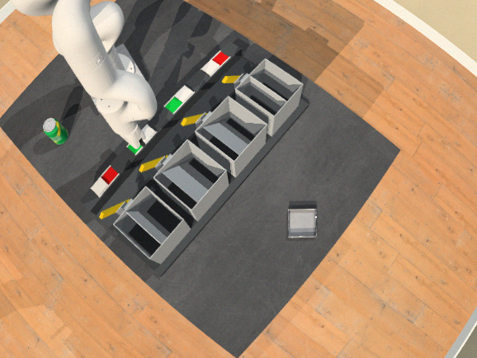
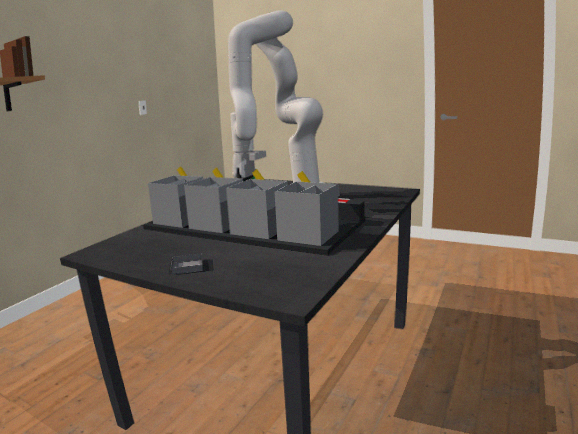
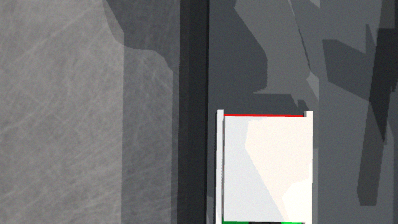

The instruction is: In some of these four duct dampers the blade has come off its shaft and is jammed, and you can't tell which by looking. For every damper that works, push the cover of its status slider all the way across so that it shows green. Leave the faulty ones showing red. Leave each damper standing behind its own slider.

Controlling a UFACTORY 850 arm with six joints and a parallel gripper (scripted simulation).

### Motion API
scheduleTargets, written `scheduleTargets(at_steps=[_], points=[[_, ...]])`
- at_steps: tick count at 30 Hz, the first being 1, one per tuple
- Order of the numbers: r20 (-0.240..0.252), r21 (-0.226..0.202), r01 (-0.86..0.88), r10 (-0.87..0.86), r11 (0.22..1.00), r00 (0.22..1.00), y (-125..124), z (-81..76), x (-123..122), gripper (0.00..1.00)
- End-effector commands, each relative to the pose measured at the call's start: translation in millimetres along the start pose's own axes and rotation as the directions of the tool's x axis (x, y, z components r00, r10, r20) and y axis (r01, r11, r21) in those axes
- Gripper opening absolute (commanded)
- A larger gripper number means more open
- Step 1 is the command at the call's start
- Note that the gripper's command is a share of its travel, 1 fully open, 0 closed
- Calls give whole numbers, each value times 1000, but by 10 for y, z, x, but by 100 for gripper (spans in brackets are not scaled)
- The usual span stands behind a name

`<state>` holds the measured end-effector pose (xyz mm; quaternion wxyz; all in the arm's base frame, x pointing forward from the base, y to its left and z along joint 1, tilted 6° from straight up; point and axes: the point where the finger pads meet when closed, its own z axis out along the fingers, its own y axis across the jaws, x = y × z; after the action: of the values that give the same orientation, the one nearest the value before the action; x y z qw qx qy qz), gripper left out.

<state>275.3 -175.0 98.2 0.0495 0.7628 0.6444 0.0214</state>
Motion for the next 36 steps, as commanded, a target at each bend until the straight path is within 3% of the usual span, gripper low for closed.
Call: scheduleTargets(at_steps=[1,28,36], points=[[1,-1,0,0,1000,1000,6,-3,-2,0],[1,-1,0,0,1000,1000,6,-5,-62,0],[0,-1,0,0,1000,1000,6,-67,-62,0]])
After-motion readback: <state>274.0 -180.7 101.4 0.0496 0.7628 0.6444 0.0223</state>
